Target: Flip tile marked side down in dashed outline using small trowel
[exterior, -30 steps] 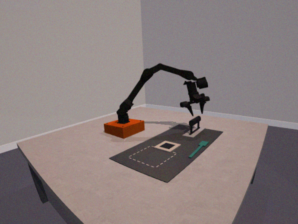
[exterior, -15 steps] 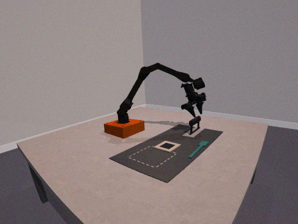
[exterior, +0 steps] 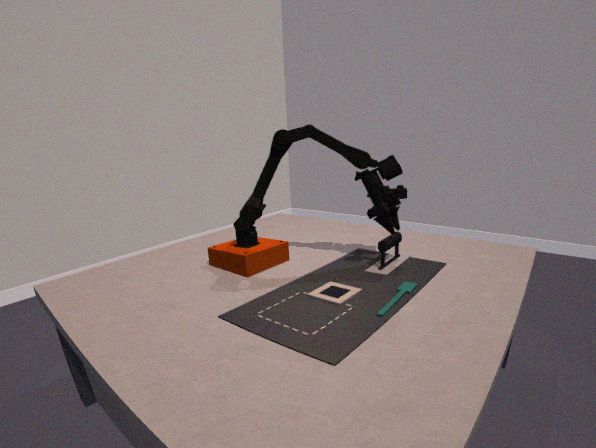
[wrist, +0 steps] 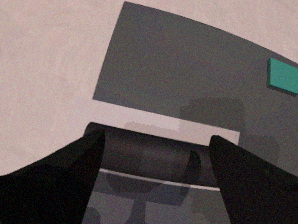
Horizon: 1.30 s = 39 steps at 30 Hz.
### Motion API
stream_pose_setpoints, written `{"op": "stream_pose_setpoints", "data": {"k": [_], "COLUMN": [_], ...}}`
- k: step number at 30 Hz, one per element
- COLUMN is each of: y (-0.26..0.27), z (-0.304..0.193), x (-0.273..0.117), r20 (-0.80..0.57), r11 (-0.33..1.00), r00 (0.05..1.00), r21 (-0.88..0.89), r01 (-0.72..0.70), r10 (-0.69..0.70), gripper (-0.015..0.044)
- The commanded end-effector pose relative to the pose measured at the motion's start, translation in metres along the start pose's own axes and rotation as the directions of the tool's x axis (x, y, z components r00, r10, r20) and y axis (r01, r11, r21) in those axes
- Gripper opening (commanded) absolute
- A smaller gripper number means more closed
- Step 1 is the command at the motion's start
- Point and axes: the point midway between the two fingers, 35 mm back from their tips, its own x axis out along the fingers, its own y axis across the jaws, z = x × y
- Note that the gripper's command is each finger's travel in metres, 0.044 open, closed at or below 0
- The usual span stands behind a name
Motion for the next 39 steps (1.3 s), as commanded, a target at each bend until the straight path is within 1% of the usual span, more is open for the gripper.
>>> {"op": "stream_pose_setpoints", "data": {"k": [1, 8, 11, 18, 29, 39], "y": [-0.003, -0.008, -0.009, -0.012, -0.018, -0.026], "z": [-0.006, -0.012, -0.015, -0.023, -0.038, -0.054], "x": [0.001, -0.001, -0.001, 0.001, 0.002, 0.001], "r20": [0.028, 0.099, 0.120, 0.177, 0.262, 0.337], "r11": [0.991, 0.937, 0.911, 0.790, 0.517, 0.210], "r00": [1.000, 0.995, 0.992, 0.983, 0.963, 0.938], "r21": [-0.136, -0.342, -0.405, -0.596, -0.817, -0.915], "r01": [0.015, 0.064, 0.083, 0.146, 0.257, 0.346], "r10": [-0.012, -0.032, -0.038, -0.048, -0.064, -0.078], "gripper": [0.0300, 0.0300, 0.0300, 0.0300, 0.0300, 0.0300]}}
